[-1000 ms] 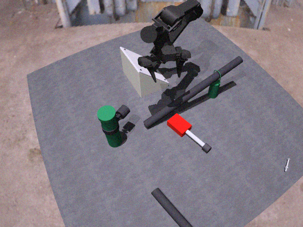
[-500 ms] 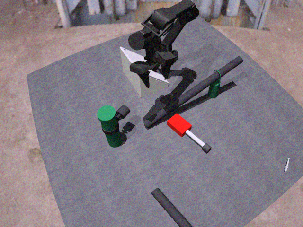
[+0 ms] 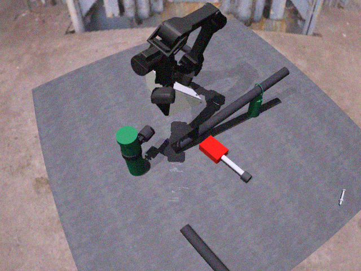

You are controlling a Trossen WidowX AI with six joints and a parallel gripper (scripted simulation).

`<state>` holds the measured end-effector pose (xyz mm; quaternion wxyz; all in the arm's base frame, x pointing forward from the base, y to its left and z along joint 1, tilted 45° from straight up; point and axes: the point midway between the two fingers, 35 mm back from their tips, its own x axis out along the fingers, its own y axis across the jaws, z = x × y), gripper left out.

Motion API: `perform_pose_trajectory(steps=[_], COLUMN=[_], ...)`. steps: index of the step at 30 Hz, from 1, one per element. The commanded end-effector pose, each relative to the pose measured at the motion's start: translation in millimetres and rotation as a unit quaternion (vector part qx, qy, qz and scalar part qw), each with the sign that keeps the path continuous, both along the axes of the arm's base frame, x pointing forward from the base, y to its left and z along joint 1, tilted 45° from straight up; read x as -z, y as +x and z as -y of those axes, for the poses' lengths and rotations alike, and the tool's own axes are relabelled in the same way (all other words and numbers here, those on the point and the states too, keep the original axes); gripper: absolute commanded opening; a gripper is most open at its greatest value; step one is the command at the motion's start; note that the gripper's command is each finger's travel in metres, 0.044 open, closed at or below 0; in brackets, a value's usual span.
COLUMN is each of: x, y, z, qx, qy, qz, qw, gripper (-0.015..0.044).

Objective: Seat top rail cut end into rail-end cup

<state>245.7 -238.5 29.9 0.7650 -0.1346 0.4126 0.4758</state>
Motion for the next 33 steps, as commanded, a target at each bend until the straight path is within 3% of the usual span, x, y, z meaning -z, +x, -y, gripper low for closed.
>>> perform_pose_trajectory(steps=[1, 6, 25, 33], x=[53.7, 59.3, 60.7, 98.2], y=[-12.4, -14.2, -14.1, -14.5], z=[36.2, 38.4, 37.3, 2.5], qx=[-0.342, -0.414, -0.414, -0.42], qy=[-0.03, -0.035, -0.035, -0.031], qz=[0.175, 0.231, 0.232, 0.246], qw=[0.923, 0.88, 0.88, 0.873], gripper=[0.044, 0.044, 0.044, 0.044])
